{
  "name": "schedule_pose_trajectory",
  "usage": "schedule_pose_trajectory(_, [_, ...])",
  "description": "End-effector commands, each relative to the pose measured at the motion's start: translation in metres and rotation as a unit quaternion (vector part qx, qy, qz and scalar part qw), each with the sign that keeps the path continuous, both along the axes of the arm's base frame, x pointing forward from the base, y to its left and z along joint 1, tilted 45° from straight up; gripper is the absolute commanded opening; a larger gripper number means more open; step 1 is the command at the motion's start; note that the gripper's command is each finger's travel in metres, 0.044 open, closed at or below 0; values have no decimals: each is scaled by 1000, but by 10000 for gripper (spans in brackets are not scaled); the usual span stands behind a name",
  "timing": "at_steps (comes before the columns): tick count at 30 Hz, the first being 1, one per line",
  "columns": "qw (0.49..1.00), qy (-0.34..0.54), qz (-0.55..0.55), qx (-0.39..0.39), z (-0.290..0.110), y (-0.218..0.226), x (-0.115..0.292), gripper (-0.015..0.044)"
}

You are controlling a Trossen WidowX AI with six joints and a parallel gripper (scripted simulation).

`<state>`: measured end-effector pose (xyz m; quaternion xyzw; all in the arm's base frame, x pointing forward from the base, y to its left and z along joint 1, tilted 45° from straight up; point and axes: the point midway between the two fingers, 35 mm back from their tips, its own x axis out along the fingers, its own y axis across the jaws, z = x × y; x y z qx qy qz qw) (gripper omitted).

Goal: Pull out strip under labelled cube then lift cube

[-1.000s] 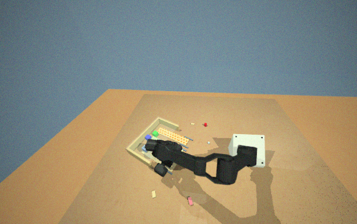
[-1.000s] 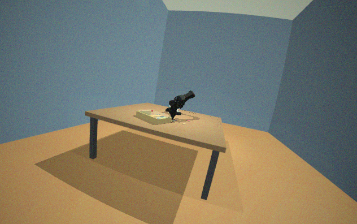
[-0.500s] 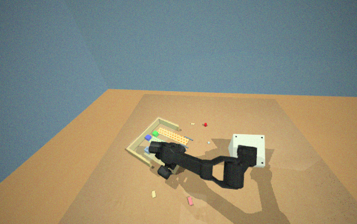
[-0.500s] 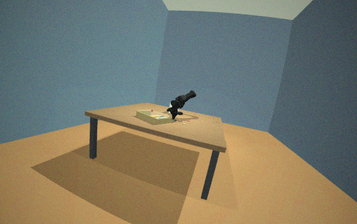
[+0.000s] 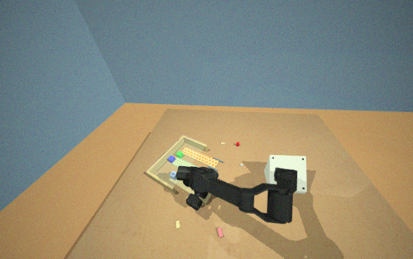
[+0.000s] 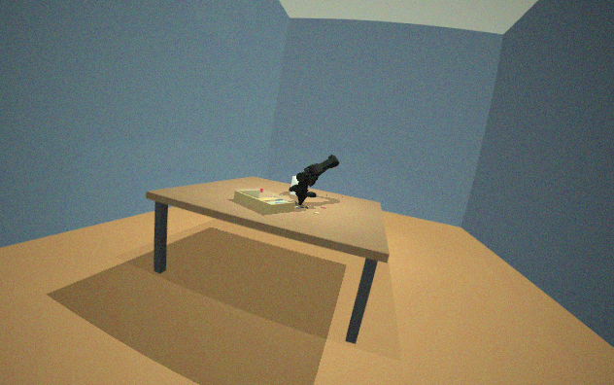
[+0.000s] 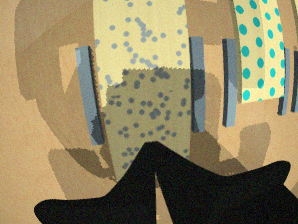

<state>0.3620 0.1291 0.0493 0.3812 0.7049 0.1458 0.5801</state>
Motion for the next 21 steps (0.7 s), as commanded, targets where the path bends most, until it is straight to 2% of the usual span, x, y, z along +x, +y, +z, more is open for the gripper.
schedule_pose_trajectory(1, [1000,12,8,2,-2,8,-14,0])
schedule_pose_trajectory(21, [1000,13,8,2,7,14,-41,0])
